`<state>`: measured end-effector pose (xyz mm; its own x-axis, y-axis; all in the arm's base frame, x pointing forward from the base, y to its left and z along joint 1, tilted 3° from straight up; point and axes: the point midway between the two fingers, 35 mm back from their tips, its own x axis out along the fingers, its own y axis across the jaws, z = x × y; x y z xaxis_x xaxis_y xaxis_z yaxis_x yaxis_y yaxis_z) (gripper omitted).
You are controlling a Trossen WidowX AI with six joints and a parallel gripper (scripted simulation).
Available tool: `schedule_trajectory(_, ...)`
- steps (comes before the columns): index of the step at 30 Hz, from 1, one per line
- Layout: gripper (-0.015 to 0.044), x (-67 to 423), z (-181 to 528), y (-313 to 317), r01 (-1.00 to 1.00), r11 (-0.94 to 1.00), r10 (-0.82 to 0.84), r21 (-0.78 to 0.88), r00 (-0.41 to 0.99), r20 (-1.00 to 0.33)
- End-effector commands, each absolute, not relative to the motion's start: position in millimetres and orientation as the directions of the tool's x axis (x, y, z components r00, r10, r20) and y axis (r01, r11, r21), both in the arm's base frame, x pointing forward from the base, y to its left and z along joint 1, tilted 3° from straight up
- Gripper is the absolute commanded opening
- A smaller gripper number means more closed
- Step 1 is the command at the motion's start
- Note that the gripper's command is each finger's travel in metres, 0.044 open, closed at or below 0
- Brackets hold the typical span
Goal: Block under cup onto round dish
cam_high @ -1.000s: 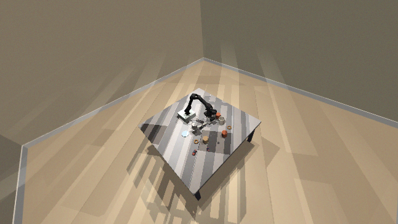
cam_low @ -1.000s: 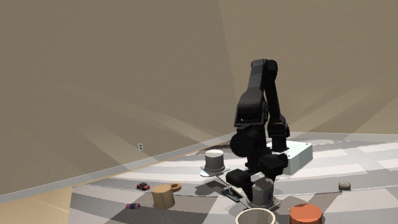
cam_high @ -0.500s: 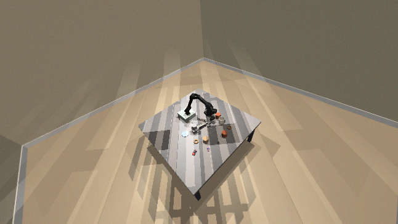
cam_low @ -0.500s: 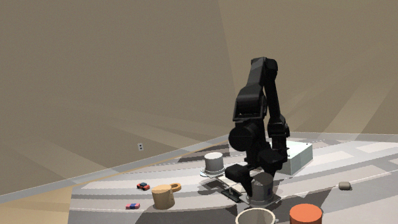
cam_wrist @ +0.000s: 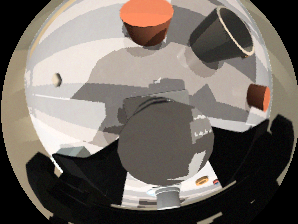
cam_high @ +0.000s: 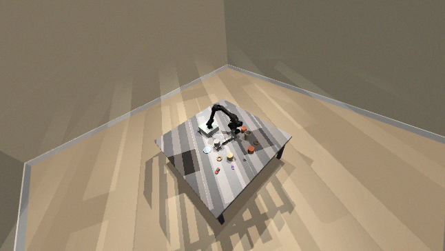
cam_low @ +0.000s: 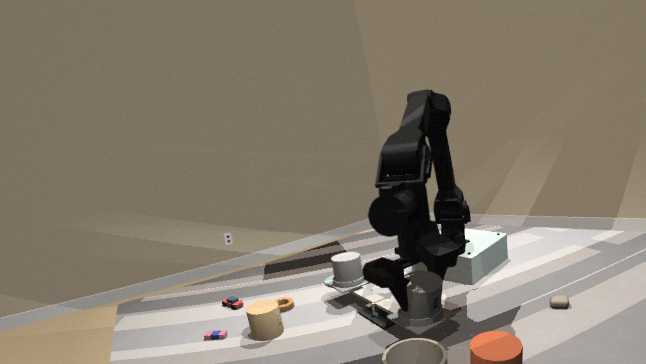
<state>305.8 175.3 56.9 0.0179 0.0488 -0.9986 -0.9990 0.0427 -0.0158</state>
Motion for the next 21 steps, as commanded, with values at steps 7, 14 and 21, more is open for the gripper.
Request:
schedule_trajectory(7, 0.0000, 309.9, 74.9, 178.3, -0.999, 0.040, 0.065, -0.032, 0.035, -0.997)
schedule_trajectory(14, 0.0000, 309.9, 83.8, 177.9, -0.999, 0.040, 0.065, -0.032, 0.035, -0.997)
schedule_trajectory(21, 0.0000, 309.6, 92.7, 177.3, -0.999, 0.040, 0.065, -0.032, 0.035, -0.997)
